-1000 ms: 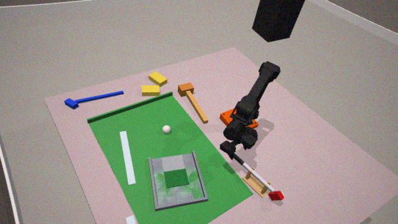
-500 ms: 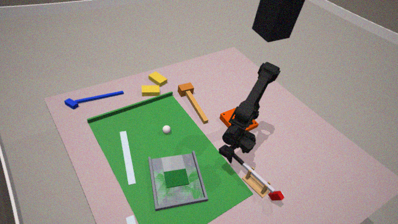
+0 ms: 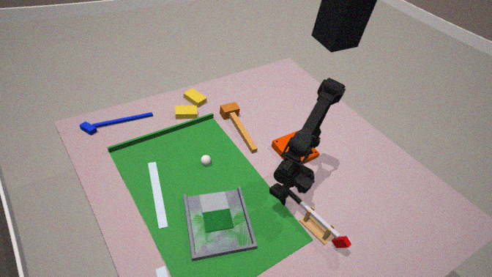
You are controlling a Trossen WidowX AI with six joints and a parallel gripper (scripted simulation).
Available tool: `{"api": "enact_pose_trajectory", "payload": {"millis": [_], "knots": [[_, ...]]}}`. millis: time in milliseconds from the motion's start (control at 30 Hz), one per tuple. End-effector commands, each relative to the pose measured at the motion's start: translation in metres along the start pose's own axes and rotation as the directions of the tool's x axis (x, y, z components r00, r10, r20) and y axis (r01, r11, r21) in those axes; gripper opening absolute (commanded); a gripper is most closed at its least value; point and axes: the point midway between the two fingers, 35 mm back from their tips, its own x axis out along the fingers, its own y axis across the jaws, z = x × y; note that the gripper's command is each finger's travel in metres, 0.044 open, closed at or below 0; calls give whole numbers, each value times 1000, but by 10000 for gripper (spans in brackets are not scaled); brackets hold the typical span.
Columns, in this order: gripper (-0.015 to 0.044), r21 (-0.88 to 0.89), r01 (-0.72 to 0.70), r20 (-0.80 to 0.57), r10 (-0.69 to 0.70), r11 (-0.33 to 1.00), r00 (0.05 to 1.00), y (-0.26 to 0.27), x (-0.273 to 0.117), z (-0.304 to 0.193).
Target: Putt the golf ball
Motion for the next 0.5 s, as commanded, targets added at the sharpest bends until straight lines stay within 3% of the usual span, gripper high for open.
{"api": "enact_pose_trajectory", "payload": {"millis": [0, 200, 467], "knots": [[440, 8, -5, -6, 6, 1000, 1000, 1, 7, -3], [440, 8, -6, -6, 6, 1000, 1000, 1, 14, -5], [230, 1, -3, -1, 3, 1000, 1000, 1, 10, -3]]}}
